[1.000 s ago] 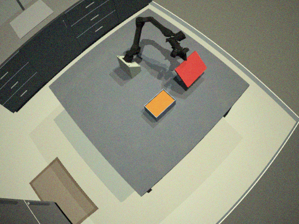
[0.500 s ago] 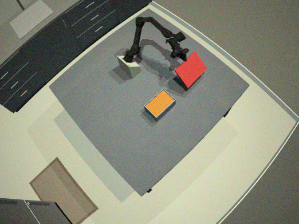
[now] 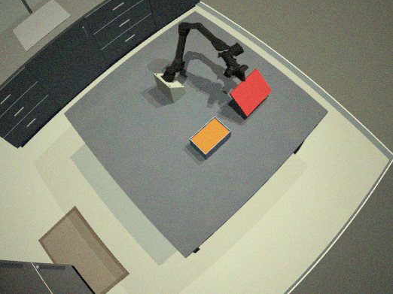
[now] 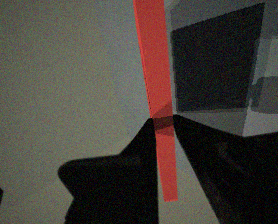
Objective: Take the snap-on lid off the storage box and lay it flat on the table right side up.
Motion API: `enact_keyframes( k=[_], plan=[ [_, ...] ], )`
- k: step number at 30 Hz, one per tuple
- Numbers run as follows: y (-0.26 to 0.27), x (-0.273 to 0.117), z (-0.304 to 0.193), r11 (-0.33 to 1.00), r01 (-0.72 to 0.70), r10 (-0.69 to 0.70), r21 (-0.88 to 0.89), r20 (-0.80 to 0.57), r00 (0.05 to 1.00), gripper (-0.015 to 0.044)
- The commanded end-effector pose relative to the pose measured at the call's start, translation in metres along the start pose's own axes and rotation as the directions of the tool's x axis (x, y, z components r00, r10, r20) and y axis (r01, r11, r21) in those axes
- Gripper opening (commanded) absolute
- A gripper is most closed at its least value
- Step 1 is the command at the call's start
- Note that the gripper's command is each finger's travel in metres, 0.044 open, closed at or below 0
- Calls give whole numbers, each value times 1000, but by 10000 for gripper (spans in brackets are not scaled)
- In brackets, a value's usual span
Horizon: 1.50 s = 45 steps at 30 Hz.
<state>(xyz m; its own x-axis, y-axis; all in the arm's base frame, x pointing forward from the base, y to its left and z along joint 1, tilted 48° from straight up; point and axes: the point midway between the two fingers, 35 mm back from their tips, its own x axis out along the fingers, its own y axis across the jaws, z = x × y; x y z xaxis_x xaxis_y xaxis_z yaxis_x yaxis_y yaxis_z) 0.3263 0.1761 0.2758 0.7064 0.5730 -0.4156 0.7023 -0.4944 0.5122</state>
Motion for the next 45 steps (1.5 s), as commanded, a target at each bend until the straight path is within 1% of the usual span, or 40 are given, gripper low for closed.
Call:
enact_keyframes(
  k=[1, 45],
  plan=[
    [0, 2, 1, 1000, -10, 10, 3, 5, 1000, 0],
    [-27, 25, 1, 1000, -10, 10, 4, 4, 1000, 0]
  ],
)
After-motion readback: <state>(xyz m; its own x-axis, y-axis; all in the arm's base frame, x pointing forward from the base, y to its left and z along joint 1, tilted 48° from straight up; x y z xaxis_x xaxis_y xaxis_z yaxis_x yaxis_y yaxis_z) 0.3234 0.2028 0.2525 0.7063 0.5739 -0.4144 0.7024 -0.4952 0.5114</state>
